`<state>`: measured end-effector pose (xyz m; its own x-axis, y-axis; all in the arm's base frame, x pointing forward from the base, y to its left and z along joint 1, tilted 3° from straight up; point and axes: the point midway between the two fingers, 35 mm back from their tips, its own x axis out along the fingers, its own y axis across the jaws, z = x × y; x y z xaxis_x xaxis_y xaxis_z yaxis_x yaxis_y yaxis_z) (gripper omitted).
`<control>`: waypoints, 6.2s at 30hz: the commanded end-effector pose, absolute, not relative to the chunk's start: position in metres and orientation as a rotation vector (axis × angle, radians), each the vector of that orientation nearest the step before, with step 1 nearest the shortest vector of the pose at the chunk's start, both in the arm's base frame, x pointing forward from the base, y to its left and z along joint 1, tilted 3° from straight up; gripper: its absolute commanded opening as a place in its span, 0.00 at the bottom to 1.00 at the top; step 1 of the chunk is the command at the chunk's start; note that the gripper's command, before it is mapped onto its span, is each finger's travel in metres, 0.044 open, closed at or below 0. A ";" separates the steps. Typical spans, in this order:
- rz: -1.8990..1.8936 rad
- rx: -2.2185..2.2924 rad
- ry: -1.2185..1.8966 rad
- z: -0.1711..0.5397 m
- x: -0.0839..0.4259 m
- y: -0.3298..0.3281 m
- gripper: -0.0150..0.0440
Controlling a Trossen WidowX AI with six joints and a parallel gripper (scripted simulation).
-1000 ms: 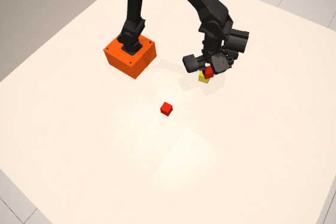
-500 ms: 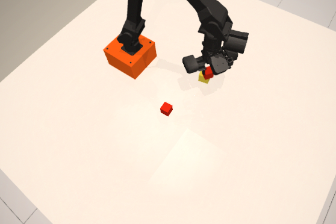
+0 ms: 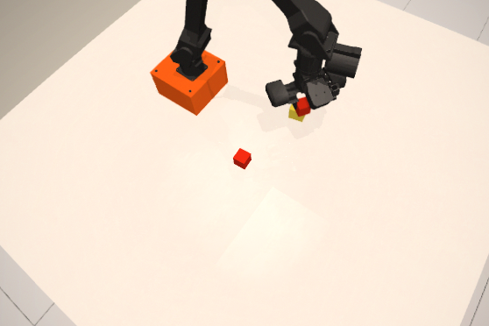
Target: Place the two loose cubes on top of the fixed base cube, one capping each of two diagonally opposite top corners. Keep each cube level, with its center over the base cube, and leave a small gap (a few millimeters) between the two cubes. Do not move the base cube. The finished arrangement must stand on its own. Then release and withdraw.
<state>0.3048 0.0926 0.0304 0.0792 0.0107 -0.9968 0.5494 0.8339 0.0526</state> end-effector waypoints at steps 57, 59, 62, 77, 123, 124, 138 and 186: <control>-1.076 1.145 1.193 0.093 0.255 -0.107 0.70; -1.076 1.145 1.193 0.086 0.257 -0.108 0.70; -1.076 1.145 1.193 0.056 0.260 -0.109 0.70; -1.076 1.145 1.193 0.013 0.261 -0.108 0.70; -1.075 1.145 1.193 0.029 0.266 -0.111 0.43; -1.075 1.145 1.192 0.032 0.266 -0.111 0.43; -1.075 1.145 1.192 0.076 0.260 -0.109 0.43; -0.680 0.733 1.380 0.090 0.284 0.018 0.43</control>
